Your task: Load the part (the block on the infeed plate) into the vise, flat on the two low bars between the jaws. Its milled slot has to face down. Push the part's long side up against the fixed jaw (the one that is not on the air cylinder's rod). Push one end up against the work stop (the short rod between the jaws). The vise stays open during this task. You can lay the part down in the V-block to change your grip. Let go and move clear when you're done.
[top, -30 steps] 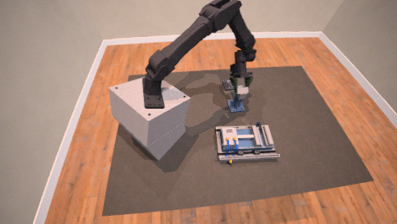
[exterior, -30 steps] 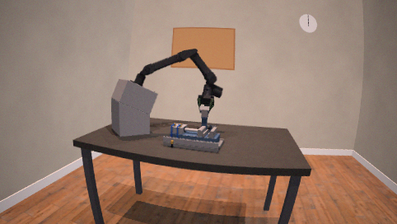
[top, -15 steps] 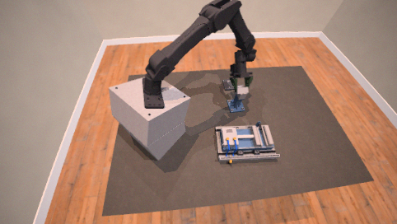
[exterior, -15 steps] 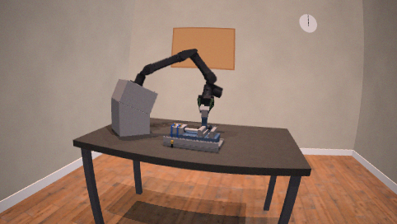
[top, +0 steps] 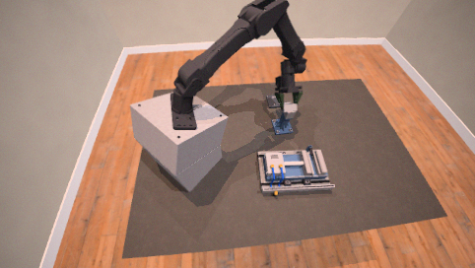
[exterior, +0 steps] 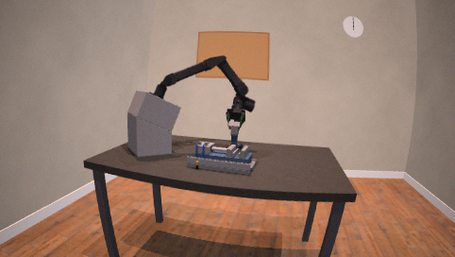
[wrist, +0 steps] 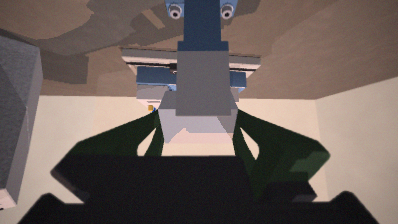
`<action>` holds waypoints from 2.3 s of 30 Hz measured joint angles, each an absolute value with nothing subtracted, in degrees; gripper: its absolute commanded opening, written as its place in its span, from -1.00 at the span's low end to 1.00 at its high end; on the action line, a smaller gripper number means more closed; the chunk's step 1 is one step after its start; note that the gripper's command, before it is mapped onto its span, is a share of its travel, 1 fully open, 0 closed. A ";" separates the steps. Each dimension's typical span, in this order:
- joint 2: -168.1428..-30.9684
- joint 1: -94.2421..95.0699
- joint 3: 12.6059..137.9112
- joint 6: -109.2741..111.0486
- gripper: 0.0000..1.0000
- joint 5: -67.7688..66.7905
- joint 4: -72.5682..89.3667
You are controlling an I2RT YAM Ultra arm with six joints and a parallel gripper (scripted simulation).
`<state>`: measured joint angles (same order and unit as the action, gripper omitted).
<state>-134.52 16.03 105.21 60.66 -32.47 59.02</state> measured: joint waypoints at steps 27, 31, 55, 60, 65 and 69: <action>-132.55 16.03 104.44 60.82 -1.00 -32.32 59.79; -132.14 16.03 104.44 60.86 -1.00 -32.32 59.96; -130.87 15.79 104.44 61.04 -1.00 -32.29 60.93; -130.78 15.79 104.44 61.06 -1.00 -32.29 61.04; -130.72 15.79 104.44 61.06 -1.00 -32.29 61.08; -130.72 15.79 104.44 61.06 -1.00 -32.29 61.10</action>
<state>-130.72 15.79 104.44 61.06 -32.29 61.10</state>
